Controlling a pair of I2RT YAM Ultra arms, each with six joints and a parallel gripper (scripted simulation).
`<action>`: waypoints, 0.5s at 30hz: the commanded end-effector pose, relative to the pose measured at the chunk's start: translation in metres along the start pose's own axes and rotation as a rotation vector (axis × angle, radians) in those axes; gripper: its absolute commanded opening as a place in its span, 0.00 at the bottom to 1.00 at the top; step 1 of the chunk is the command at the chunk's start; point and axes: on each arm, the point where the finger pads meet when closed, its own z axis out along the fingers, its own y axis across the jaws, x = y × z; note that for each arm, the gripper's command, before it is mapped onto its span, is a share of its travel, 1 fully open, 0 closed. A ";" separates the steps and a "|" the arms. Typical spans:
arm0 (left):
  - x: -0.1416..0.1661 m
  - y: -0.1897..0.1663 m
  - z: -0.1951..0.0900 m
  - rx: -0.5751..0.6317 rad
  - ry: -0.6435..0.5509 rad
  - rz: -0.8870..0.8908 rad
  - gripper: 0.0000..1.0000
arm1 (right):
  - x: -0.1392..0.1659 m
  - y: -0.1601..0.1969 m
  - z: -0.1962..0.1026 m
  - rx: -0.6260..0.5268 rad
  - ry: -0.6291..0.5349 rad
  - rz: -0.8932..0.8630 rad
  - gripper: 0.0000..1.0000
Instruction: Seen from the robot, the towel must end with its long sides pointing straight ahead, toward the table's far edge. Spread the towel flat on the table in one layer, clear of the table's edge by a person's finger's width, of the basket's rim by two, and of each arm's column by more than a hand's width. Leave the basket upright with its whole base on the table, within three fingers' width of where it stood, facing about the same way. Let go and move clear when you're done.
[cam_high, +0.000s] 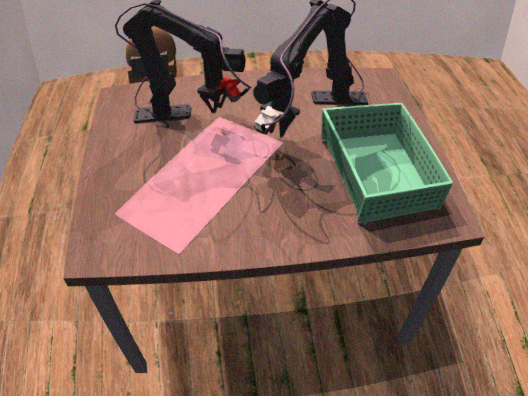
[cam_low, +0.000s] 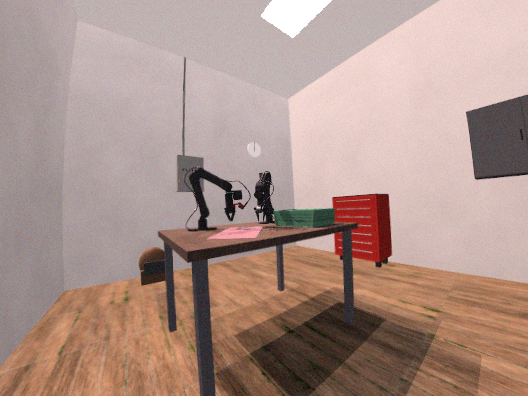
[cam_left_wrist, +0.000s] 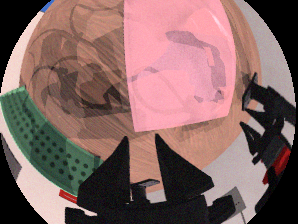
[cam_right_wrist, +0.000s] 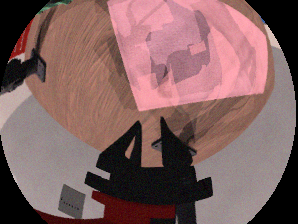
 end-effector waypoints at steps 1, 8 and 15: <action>-0.021 -0.005 -0.016 0.013 -0.088 -0.008 0.34 | -0.013 0.017 0.015 0.003 -0.049 0.051 0.34; -0.021 -0.005 -0.017 0.013 -0.089 -0.006 0.34 | -0.025 0.020 0.002 -0.019 -0.103 0.055 0.34; -0.021 -0.005 -0.017 0.013 -0.089 -0.006 0.34 | -0.025 0.020 0.002 -0.019 -0.103 0.055 0.34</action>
